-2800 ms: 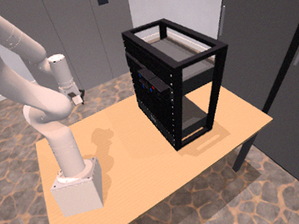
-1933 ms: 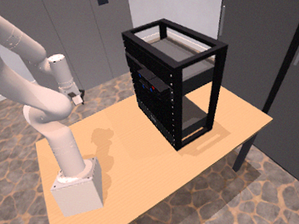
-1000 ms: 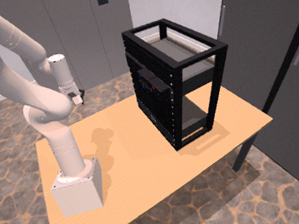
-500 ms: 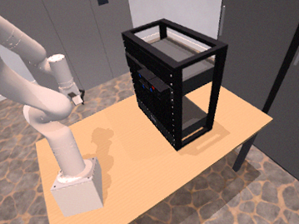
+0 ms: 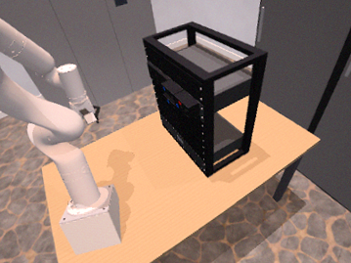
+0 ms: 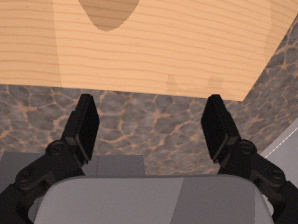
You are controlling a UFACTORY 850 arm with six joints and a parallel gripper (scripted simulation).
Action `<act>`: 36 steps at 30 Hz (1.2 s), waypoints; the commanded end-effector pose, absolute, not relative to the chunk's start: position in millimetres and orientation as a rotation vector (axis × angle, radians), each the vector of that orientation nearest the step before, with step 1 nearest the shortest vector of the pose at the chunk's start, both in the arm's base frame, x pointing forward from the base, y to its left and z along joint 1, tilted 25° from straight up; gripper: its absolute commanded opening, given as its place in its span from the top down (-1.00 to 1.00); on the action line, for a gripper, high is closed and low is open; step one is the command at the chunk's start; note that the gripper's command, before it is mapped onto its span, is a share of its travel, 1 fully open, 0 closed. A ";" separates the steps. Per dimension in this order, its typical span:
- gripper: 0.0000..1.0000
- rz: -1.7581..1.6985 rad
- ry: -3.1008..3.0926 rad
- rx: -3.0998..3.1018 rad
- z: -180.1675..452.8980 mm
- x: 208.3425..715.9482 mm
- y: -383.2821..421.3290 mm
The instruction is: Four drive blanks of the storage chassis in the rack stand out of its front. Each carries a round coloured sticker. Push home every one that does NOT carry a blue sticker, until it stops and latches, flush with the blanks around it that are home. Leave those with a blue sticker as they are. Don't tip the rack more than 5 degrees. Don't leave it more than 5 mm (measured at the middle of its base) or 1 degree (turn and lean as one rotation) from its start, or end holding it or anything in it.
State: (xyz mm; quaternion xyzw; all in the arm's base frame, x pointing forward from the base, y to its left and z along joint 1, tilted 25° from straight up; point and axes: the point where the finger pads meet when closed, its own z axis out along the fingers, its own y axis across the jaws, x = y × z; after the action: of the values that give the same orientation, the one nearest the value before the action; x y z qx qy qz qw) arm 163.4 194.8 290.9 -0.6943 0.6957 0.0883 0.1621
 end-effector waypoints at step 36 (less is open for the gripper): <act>-1.00 0.400 2.337 -1.693 279.0 158.4 184.7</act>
State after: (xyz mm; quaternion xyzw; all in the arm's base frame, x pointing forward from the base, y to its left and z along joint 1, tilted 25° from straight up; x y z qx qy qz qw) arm 158.6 185.3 279.5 -0.5897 0.7879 0.1320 0.1183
